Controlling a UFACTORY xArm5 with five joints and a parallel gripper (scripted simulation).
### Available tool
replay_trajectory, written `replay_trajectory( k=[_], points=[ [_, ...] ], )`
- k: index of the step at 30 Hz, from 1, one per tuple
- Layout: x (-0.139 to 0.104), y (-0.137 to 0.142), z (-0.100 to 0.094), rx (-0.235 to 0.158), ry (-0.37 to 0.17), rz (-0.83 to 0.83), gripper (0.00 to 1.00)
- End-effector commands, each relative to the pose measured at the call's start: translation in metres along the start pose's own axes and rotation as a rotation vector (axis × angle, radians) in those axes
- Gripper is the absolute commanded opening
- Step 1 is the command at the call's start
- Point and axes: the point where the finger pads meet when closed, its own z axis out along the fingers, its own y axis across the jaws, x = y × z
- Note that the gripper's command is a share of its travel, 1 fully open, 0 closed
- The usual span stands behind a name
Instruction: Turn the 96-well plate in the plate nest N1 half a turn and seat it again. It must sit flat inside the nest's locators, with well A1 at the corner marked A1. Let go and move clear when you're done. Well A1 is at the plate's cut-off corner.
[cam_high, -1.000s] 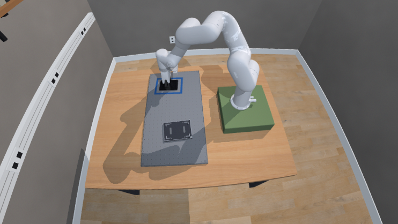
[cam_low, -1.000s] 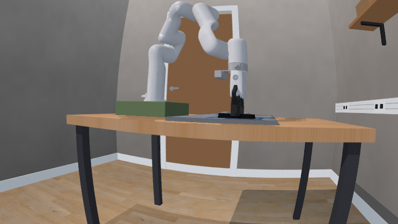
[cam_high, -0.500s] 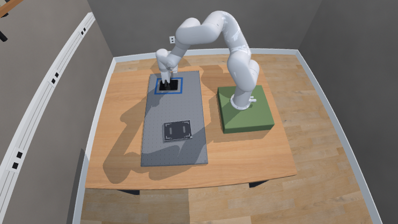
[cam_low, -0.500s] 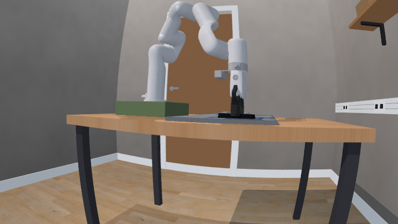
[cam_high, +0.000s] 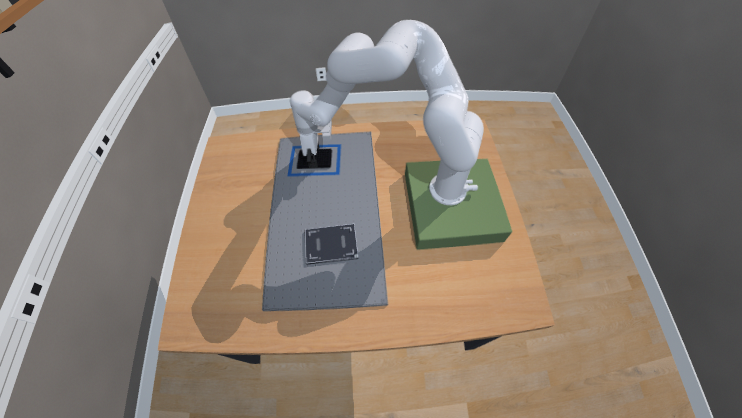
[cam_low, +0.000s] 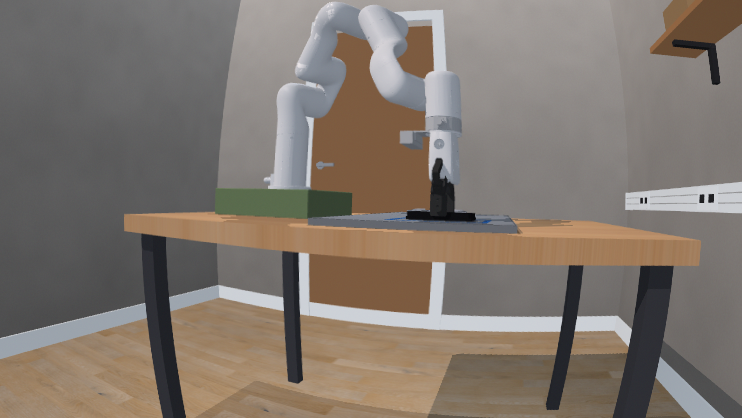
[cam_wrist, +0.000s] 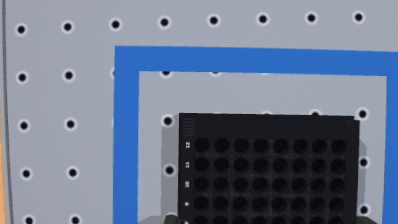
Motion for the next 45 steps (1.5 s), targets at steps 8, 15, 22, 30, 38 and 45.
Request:
replay_trajectory(
  k=[8,15,22,30,38,45],
  points=[
    [-0.002,-0.001,-0.008,-0.001,-0.005,0.000,0.00],
    [-0.002,-0.001,-0.012,-0.001,-0.005,0.000,0.00],
    [-0.002,-0.001,-0.017,-0.001,-0.005,0.000,0.00],
    [-0.002,-0.001,-0.020,-0.001,-0.005,0.000,0.00],
    [-0.002,-0.001,-0.024,-0.001,-0.005,0.000,0.00],
    [-0.002,-0.001,-0.032,-0.001,-0.005,0.000,0.00]
  ],
)
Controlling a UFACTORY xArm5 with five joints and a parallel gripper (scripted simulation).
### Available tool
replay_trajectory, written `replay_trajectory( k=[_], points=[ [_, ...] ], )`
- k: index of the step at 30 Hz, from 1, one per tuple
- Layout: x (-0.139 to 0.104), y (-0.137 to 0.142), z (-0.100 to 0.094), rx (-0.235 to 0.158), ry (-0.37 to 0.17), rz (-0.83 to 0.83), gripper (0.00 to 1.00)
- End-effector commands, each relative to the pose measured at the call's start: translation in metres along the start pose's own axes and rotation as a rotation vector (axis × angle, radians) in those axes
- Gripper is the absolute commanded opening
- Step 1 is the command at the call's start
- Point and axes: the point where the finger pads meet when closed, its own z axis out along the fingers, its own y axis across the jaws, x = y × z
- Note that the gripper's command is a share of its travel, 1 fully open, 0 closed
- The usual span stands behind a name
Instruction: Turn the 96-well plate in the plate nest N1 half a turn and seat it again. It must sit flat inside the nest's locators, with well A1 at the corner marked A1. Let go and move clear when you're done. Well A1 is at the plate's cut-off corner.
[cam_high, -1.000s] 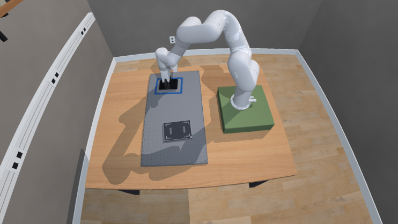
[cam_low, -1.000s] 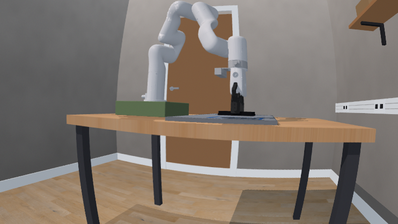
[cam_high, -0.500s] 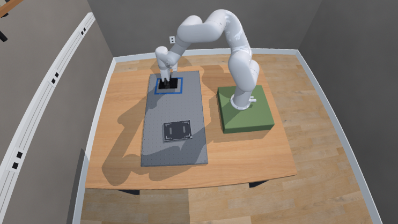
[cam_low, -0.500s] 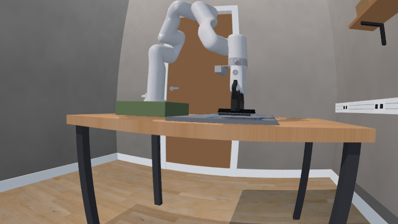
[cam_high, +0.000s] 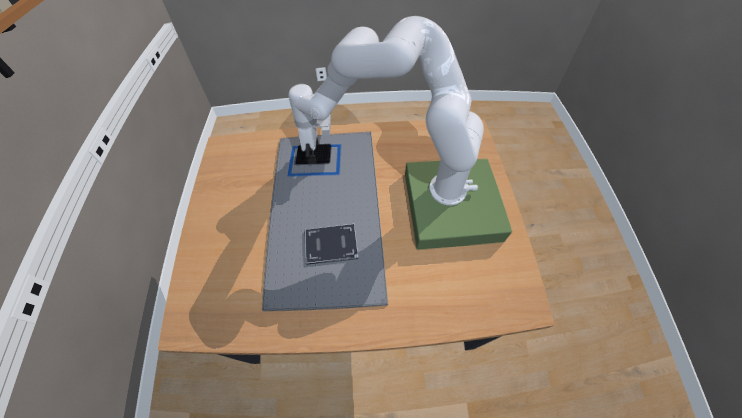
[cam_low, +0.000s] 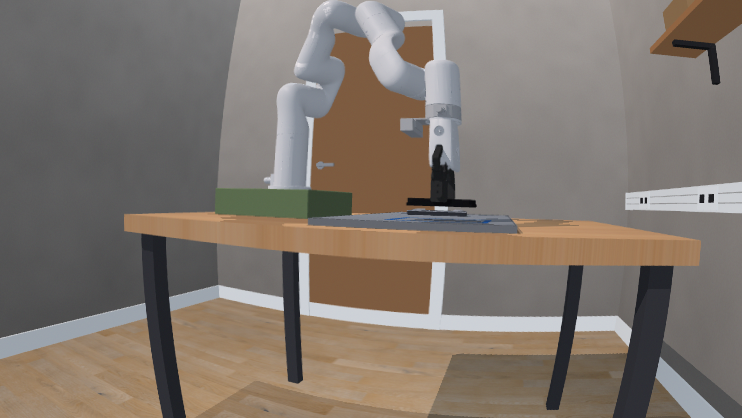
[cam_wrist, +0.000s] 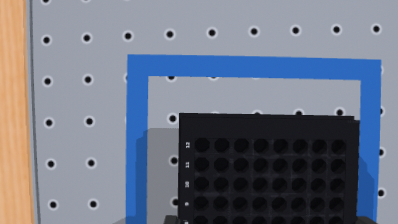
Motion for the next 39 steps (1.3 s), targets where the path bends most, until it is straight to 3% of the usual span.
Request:
replay_trajectory(
  k=[1,29,39],
  points=[
    [-0.001,-0.001,-0.008,-0.001,-0.004,0.000,0.00],
    [-0.001,-0.001,-0.051,-0.001,-0.004,0.000,0.00],
    [-0.001,-0.001,-0.055,-0.001,-0.004,0.000,0.00]
  ],
)
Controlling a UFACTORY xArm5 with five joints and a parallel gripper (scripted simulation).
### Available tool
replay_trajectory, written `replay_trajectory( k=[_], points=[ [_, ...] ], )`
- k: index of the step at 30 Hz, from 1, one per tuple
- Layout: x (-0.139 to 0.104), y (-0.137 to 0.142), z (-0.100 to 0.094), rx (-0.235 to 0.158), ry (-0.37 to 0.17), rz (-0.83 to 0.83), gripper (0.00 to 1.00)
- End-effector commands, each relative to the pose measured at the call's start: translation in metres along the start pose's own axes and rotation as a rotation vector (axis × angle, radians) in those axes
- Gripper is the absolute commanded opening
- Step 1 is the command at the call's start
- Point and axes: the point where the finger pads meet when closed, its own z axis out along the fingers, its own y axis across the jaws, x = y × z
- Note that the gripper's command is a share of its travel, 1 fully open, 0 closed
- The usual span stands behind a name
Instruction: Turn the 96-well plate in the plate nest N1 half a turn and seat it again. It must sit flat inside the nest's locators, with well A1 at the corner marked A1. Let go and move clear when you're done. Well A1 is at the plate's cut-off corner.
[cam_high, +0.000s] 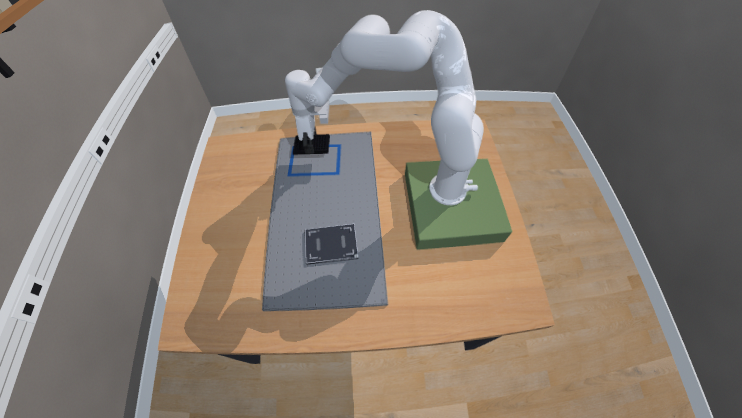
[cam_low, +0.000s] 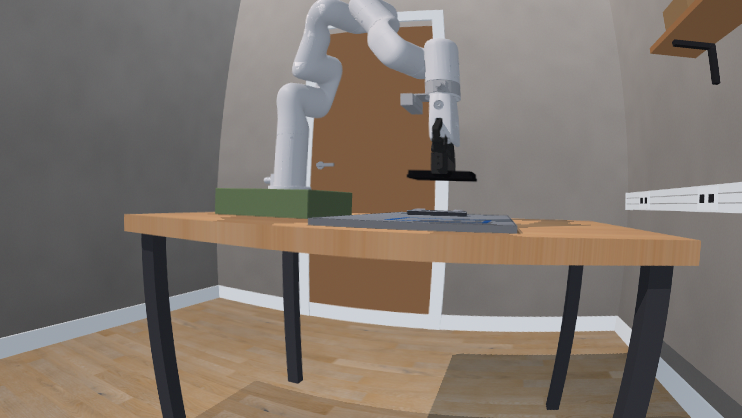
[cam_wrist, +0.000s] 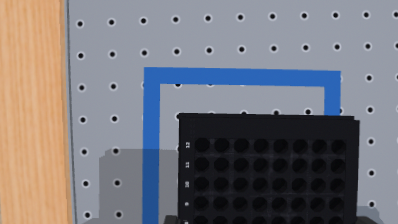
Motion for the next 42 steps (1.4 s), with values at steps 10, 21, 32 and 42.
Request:
replay_trajectory(
  k=[10,21,32,42],
  points=[
    [0.000,0.006,-0.002,-0.001,-0.005,-0.067,0.00],
    [0.008,0.042,-0.003,0.000,-0.005,-0.433,0.00],
    [0.015,0.071,-0.004,0.000,-0.005,-0.733,0.00],
    [0.022,0.101,-0.005,0.001,-0.004,-1.033,0.00]
  ],
)
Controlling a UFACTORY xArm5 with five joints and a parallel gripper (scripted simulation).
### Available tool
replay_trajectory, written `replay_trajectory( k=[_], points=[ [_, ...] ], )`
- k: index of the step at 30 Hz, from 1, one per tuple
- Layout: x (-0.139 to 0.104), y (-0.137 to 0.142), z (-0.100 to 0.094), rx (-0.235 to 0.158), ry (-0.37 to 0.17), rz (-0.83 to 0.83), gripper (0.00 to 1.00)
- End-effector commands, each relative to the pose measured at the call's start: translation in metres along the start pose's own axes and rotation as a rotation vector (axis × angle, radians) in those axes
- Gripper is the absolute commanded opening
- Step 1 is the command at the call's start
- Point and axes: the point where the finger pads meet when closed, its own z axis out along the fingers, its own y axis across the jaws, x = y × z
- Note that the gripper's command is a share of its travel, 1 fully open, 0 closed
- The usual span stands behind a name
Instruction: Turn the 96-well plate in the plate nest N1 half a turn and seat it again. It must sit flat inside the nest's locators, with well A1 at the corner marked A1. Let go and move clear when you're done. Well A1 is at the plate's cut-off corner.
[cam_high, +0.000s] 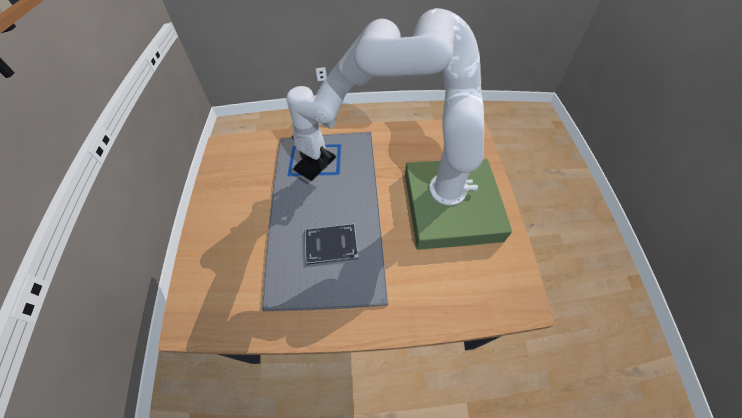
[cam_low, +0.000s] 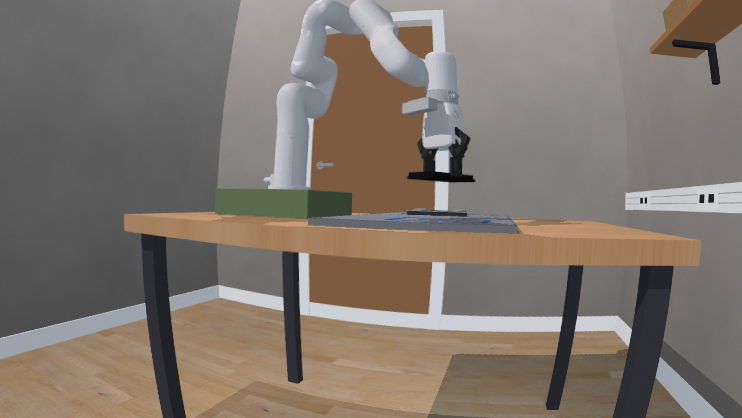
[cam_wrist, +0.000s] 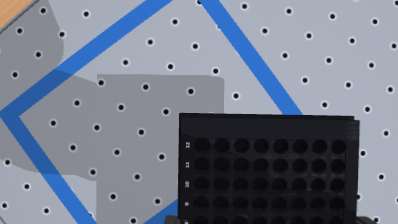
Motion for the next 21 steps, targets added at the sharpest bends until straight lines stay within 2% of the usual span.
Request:
replay_trajectory(
  k=[1,16,18,21],
  points=[
    [-0.008,0.007,-0.002,0.007,-0.003,-0.115,0.00],
    [-0.040,0.046,-0.004,0.007,-0.003,-0.615,0.00],
    [-0.040,0.046,-0.004,0.007,-0.003,-0.615,0.00],
    [-0.046,0.053,-0.004,0.007,-0.003,-0.708,0.00]
  ],
)
